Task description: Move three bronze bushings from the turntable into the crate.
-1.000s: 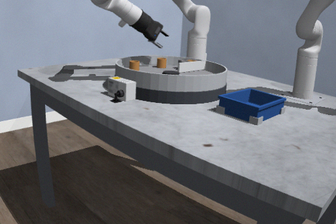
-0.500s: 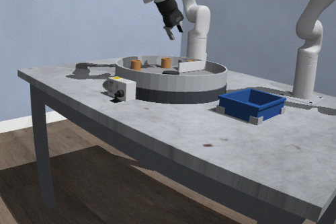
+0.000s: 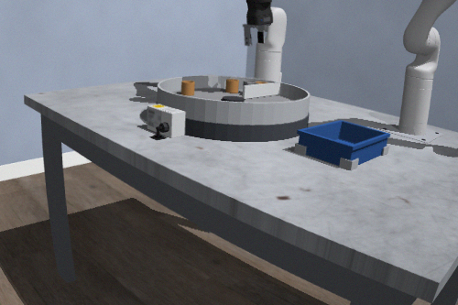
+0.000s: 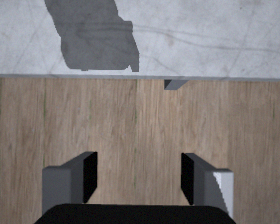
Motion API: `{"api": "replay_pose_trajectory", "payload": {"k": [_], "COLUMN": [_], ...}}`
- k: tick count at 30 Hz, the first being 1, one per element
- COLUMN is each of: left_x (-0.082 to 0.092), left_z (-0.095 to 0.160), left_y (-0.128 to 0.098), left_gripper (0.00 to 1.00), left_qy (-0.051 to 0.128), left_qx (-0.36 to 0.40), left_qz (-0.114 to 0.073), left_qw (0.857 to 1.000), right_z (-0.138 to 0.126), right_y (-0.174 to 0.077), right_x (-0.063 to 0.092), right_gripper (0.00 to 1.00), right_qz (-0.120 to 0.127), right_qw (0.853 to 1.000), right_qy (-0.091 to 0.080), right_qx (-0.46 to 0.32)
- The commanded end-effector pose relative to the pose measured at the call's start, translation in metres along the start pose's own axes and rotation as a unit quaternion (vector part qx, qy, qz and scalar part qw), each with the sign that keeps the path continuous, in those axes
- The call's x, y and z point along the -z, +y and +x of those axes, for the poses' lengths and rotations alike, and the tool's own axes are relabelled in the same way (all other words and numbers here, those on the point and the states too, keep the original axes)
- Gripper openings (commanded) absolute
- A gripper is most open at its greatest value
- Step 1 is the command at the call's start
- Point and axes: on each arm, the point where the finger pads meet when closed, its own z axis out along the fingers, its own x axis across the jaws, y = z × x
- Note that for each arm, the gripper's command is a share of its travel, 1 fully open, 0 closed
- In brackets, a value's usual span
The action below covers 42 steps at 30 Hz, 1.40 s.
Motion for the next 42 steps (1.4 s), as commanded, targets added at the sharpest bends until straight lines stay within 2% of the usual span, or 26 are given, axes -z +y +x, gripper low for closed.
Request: {"api": "replay_pose_trajectory", "payload": {"k": [1,4,7,22,23,42], "left_x": [0.0006,0.0006,0.0006,0.0006,0.0006,0.0006], "left_z": [0.0035,0.0035,0.0035,0.0035,0.0035,0.0035], "left_y": [-0.0036,-0.0036,-0.0036,-0.0036,-0.0036,-0.0036], "left_gripper": [1.0,1.0,1.0,1.0,1.0,1.0], "left_qy": [0.001,0.001,0.001,0.001,0.001,0.001], "left_qx": [-0.002,-0.002,-0.002,-0.002,-0.002,-0.002], "left_qz": [0.004,0.004,0.004,0.004,0.004,0.004], "left_qw": [1.0,1.0,1.0,1.0,1.0,1.0], "right_z": [0.005,0.0076,0.008,0.0086,0.0086,0.0086], "right_y": [0.0022,0.0033,0.0026,0.0022,0.0022,0.0022], "right_x": [0.007,0.0072,0.0074,0.0076,0.0076,0.0076], "right_gripper": [1.0,1.0,1.0,1.0,0.35,0.35], "right_qz": [0.004,0.005,0.005,0.005,0.005,0.005], "right_qw": [0.999,0.998,0.997,0.997,0.997,0.997], "right_qy": [-0.048,-0.068,-0.078,-0.078,-0.078,-0.078], "right_qx": [0.007,0.01,0.008,0.01,0.01,0.01]}}
